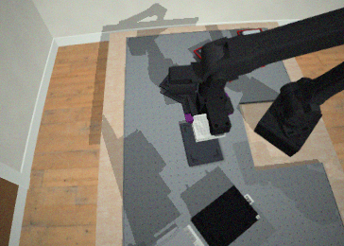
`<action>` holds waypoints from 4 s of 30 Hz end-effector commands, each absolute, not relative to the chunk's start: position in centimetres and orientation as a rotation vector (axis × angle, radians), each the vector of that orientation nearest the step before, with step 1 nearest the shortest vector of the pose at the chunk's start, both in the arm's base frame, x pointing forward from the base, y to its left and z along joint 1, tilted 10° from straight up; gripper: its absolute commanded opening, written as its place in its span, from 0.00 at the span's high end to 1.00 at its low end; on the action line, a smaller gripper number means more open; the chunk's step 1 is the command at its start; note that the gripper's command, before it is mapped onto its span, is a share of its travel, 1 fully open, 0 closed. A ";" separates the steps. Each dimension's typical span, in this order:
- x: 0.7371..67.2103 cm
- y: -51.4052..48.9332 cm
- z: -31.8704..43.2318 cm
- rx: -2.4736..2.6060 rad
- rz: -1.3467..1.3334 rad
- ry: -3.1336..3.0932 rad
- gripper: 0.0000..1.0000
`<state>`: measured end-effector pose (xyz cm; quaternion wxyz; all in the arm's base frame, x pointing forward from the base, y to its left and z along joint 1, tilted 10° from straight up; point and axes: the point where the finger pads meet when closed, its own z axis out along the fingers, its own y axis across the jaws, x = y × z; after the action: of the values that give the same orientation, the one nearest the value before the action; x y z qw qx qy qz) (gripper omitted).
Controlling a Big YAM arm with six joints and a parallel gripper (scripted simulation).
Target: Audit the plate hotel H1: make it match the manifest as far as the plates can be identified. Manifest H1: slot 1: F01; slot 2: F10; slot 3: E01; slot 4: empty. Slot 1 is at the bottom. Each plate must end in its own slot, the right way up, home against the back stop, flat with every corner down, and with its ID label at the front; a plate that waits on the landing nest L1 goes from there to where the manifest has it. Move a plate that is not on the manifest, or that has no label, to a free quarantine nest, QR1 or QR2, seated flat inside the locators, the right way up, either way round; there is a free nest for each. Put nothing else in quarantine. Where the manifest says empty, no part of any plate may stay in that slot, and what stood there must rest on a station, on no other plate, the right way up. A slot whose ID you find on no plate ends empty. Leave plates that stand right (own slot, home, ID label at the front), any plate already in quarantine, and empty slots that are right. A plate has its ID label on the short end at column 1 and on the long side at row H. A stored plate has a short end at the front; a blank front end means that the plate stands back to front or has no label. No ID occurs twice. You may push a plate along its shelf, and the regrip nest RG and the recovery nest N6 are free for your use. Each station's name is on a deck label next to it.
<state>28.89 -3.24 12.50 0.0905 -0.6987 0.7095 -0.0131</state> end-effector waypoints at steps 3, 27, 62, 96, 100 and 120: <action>30.3 -4.2 16.7 -2.048 -0.120 2.077 0.14; 29.4 -3.7 22.1 -2.035 -0.102 2.097 0.14; 32.2 6.8 23.4 -1.416 0.000 2.523 0.14; 31.0 17.2 24.6 -0.867 0.108 2.758 0.14; 30.9 18.0 24.4 -0.803 0.118 2.783 0.14; 28.9 24.0 24.8 -0.602 0.160 2.844 0.14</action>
<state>27.78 21.54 22.03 0.0825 -0.2142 0.9727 0.0355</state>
